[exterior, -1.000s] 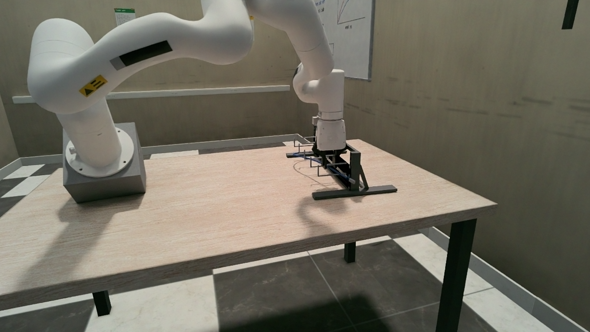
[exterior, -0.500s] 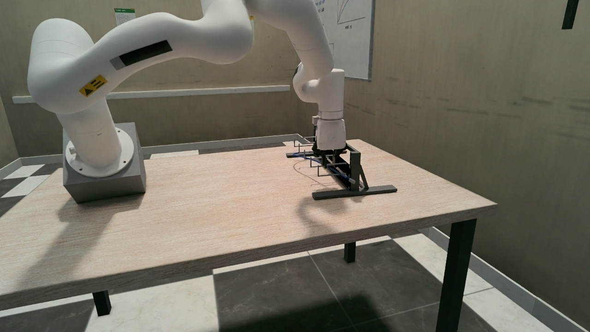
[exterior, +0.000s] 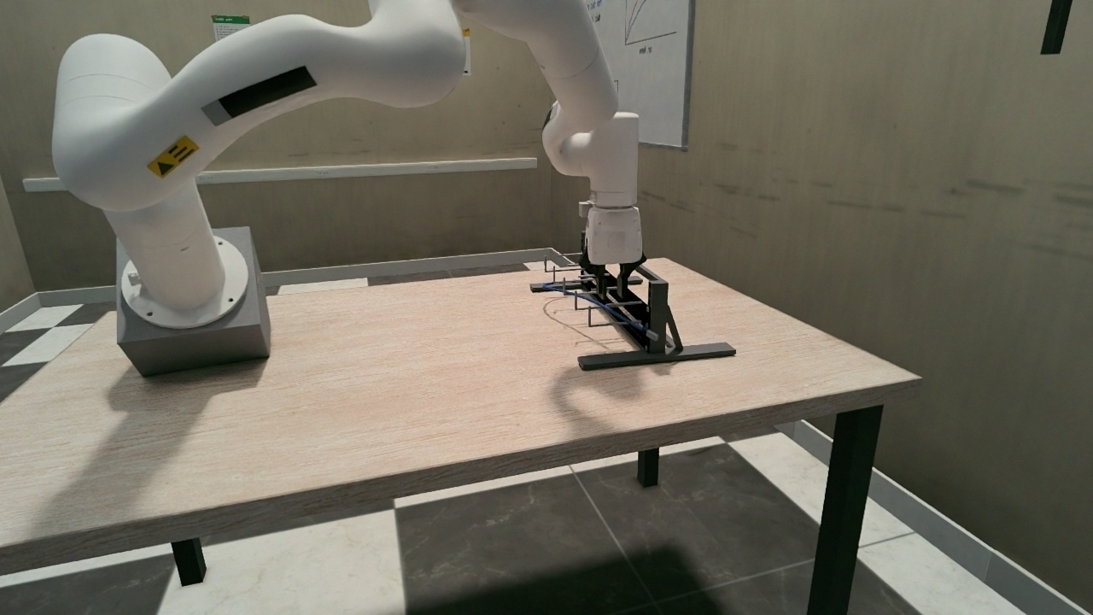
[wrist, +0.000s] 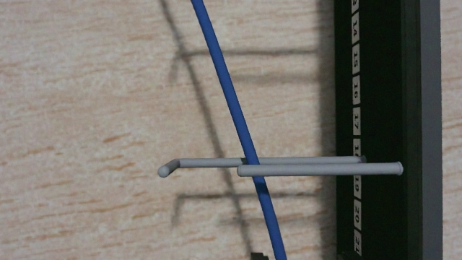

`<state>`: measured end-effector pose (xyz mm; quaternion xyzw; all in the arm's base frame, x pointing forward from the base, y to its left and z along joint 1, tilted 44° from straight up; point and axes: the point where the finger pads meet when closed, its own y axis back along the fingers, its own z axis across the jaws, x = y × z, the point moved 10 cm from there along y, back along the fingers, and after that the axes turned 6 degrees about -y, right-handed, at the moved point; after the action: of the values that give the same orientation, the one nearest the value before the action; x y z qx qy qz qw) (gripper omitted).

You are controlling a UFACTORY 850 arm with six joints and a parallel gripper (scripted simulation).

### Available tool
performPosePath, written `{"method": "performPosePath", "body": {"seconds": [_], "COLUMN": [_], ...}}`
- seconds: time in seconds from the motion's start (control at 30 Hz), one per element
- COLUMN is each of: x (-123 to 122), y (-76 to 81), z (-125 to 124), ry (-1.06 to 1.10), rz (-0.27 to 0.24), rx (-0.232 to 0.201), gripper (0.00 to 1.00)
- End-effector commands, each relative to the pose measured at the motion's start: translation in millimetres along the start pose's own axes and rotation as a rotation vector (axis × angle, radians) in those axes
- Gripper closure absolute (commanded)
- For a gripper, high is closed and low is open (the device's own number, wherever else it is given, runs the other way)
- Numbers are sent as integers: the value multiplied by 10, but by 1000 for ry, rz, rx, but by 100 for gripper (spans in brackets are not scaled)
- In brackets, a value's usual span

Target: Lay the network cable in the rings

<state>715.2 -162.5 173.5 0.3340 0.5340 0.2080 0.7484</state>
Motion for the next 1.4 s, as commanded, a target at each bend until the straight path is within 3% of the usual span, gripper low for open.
{"method": "performPosePath", "body": {"seconds": [0.0, 0.5, 0.87, 0.9, 1.37], "x": [0, 1, 1, 1, 1], "y": [129, 477, 528, 528, 528], "z": [0, 0, 0, 0, 0], "ry": [0, 0, 0, 0, 0], "rz": [0, 0, 0, 0, 0], "rx": [0, 0, 0, 0, 0], "gripper": [65, 65, 65, 100, 100]}}
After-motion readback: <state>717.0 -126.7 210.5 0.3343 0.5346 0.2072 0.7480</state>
